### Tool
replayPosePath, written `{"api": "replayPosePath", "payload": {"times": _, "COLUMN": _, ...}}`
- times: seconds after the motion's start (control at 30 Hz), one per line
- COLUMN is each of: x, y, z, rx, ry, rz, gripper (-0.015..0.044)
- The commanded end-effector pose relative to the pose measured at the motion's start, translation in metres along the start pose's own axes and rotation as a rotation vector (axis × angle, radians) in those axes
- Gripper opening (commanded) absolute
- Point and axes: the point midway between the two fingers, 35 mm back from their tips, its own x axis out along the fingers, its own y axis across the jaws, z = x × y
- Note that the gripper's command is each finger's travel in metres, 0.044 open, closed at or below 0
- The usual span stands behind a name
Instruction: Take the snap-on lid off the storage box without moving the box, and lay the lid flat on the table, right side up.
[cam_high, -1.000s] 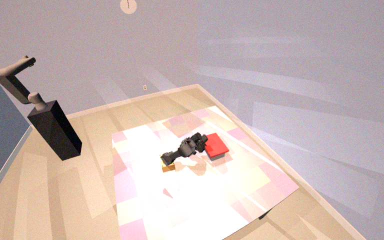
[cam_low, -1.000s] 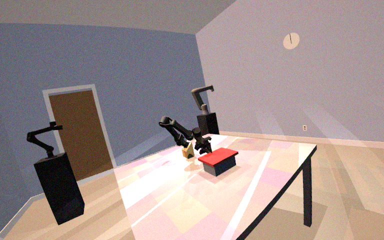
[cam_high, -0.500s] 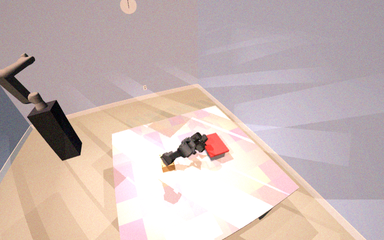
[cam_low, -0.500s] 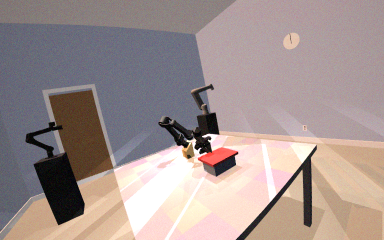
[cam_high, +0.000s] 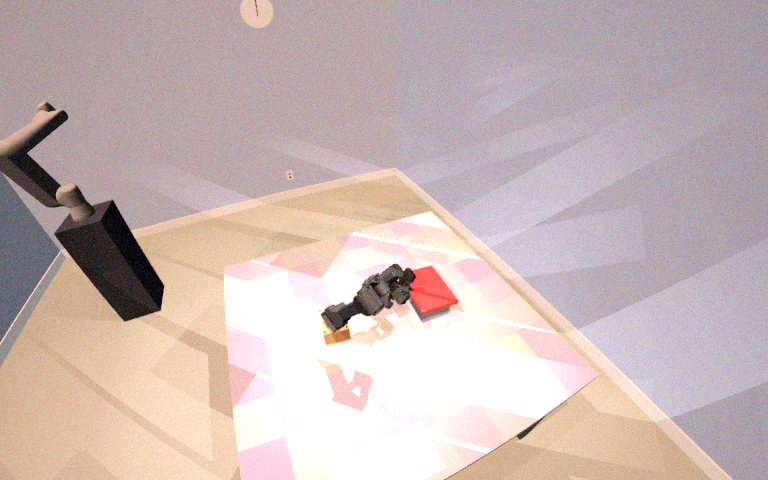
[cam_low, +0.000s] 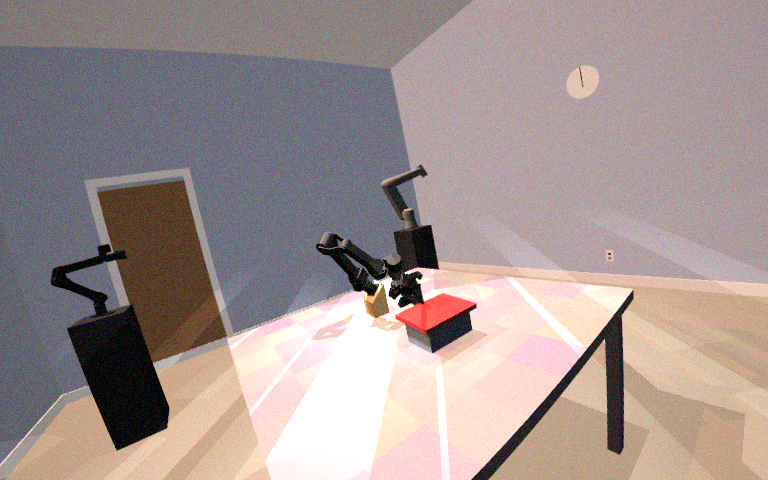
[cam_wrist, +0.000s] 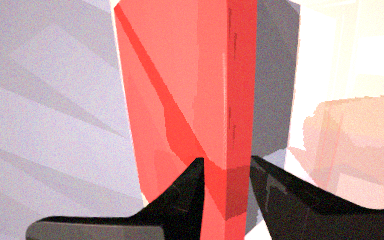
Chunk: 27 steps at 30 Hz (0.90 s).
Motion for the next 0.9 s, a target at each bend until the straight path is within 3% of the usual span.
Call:
{"api": "replayPosePath", "payload": {"times": 0.0, "x": -0.0013, "y": 0.0014, "z": -0.0003, "rx": 0.002, "ry": -0.001, "rz": 0.002, "gripper": 0.0}}
{"api": "replayPosePath", "payload": {"times": 0.87, "x": -0.0045, "y": 0.0055, "z": -0.0006, "rx": 0.003, "ry": -0.001, "rz": 0.002, "gripper": 0.0}}
